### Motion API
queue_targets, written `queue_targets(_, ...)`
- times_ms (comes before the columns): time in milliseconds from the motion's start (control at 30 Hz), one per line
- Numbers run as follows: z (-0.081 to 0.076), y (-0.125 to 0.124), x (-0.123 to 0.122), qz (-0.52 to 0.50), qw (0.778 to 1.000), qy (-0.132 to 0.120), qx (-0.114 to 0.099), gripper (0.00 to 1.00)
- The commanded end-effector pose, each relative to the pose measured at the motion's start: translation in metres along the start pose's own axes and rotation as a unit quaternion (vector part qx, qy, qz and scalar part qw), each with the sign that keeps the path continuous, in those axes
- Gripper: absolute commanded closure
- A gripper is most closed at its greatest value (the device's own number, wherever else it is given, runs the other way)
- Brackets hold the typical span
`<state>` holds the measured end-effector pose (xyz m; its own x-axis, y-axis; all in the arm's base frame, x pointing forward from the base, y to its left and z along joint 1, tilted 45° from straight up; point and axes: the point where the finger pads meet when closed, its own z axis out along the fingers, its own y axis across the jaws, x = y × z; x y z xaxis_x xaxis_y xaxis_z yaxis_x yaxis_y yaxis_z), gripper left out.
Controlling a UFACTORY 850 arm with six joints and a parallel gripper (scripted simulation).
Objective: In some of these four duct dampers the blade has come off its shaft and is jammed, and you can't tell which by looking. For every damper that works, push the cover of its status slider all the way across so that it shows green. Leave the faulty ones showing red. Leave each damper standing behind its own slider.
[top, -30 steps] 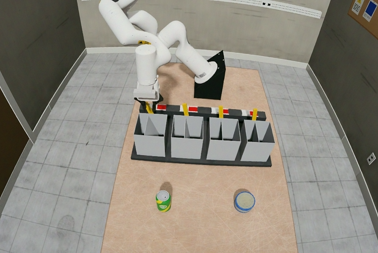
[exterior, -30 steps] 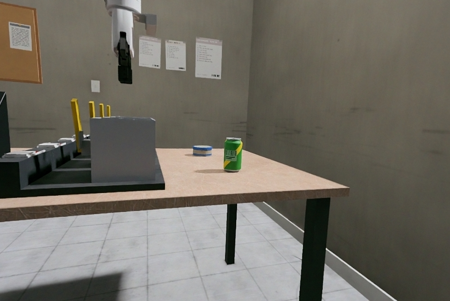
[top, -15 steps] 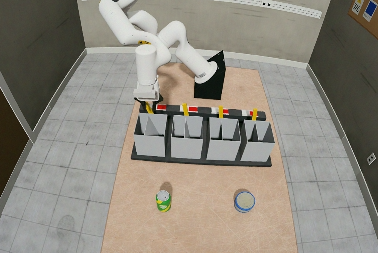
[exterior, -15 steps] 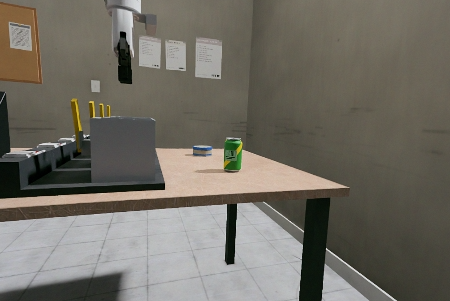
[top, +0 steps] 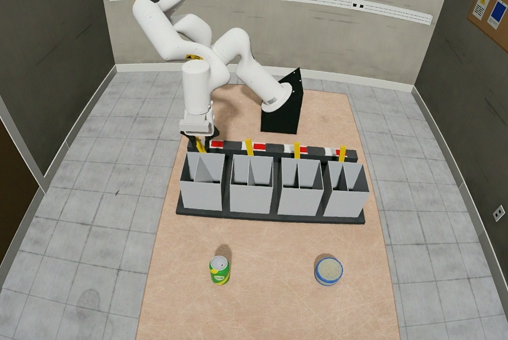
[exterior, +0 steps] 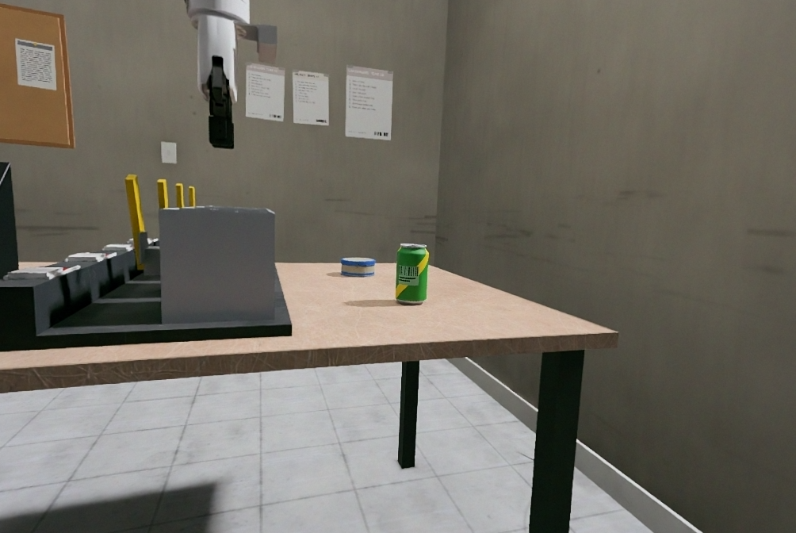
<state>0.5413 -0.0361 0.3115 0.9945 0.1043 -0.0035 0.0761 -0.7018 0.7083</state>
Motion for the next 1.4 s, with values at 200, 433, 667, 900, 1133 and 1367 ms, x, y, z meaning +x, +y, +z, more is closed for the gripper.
queue_targets(200,-0.001,0.0,0.001,0.0,1.0,0.001,0.0,0.61)
queue_targets(433,-0.001,0.0,0.001,0.0,1.0,0.001,0.0,0.61)
queue_targets(667,0.0,0.001,0.0,0.0,1.0,0.001,0.002,0.61)
queue_targets(900,0.017,0.033,-0.062,0.0,0.996,-0.001,0.094,0.61)
queue_targets(1133,0.027,0.053,-0.1,-0.001,0.989,-0.001,0.15,0.61)
queue_targets(1367,0.031,0.06,-0.114,0.0,0.985,0.001,0.171,0.61)
